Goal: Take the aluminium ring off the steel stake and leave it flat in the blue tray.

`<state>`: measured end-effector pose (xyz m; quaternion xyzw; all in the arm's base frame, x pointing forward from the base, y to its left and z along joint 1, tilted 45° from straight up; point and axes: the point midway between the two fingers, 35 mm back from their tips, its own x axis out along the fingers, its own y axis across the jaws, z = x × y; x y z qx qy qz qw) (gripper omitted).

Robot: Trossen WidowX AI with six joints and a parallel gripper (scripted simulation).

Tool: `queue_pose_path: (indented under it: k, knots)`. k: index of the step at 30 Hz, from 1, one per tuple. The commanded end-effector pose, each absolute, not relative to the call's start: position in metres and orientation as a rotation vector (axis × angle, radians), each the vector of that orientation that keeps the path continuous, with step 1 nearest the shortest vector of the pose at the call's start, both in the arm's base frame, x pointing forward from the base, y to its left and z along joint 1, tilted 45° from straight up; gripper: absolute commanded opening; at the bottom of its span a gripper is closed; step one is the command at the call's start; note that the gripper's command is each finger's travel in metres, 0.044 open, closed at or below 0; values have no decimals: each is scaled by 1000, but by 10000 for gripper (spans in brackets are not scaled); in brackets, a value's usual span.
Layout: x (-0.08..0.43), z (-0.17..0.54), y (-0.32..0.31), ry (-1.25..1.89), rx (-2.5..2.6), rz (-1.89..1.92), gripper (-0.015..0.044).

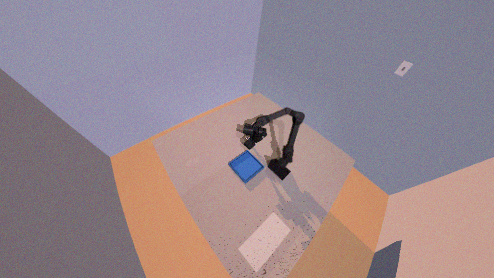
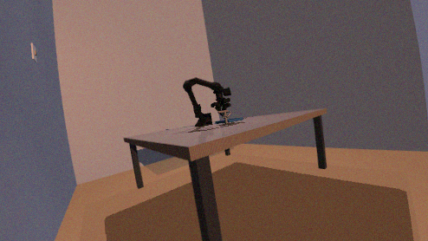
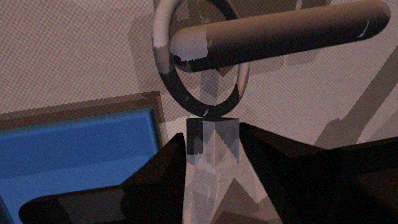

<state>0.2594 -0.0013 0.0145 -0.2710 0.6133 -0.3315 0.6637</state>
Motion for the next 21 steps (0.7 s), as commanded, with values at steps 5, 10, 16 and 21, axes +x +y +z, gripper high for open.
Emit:
queue_pose_path:
  k: [5,10,16,21]
  knots:
    - [261,18,4,1384,-608,-748,0]
    - [261,23,6,1384,-608,-748,0]
    - [261,26,7,1387,-593,-736,0]
    - [261,30,7,1391,-572,-719,0]
